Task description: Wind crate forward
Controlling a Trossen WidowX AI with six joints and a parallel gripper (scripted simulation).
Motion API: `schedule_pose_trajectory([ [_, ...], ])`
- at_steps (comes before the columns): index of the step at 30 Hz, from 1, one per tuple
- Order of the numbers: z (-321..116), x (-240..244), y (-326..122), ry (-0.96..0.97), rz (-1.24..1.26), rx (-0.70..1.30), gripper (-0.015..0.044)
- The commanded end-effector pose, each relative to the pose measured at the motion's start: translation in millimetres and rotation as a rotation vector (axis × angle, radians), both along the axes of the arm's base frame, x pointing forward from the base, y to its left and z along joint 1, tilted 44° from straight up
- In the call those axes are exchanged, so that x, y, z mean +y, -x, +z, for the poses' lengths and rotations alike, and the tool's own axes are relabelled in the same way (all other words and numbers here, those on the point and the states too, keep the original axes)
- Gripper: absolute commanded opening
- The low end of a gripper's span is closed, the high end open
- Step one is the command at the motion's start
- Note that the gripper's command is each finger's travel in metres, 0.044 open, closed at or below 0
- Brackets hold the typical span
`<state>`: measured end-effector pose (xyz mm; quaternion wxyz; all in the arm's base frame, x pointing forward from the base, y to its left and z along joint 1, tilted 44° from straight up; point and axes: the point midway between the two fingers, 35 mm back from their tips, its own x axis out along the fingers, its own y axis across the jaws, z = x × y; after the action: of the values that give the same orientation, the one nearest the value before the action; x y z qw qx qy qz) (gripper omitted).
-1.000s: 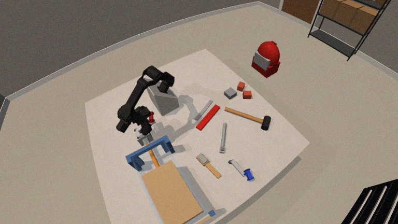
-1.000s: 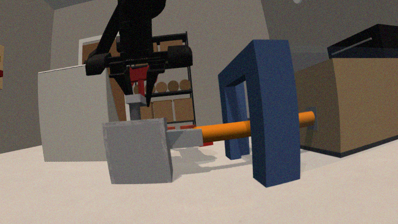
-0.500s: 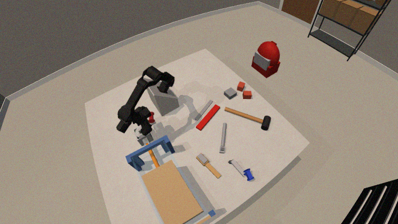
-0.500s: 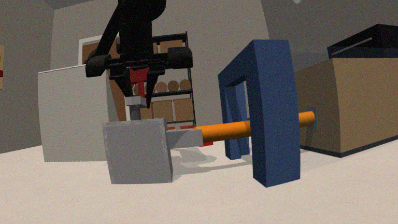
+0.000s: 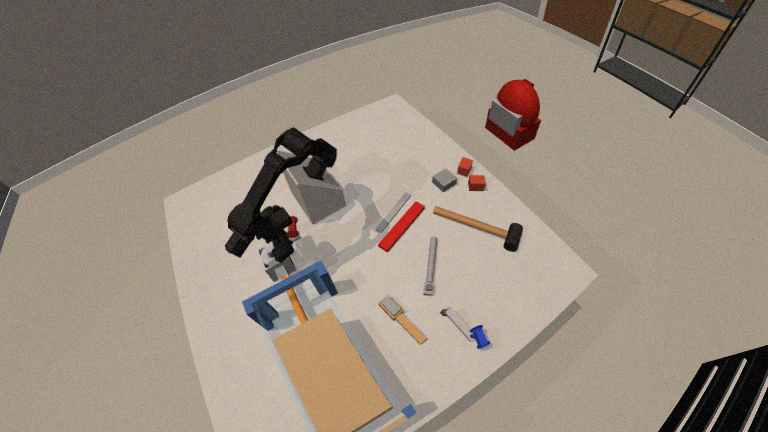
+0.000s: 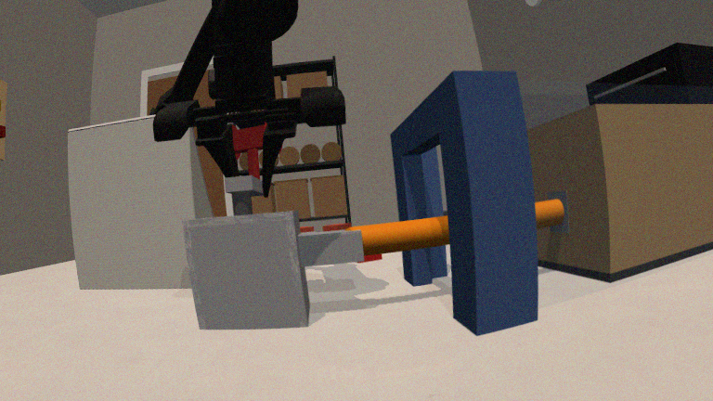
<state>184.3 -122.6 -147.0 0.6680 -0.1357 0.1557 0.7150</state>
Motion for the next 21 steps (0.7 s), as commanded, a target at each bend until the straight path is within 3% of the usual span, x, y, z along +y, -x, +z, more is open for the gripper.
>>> schedule_pose_trajectory([
  [1, -0.6, 0.9, -0.4, -0.001, -0.006, 0.003, 0.0000],
  [21, -3.0, 3.1, -0.3, -0.001, -0.006, 0.003, 0.0000],
])
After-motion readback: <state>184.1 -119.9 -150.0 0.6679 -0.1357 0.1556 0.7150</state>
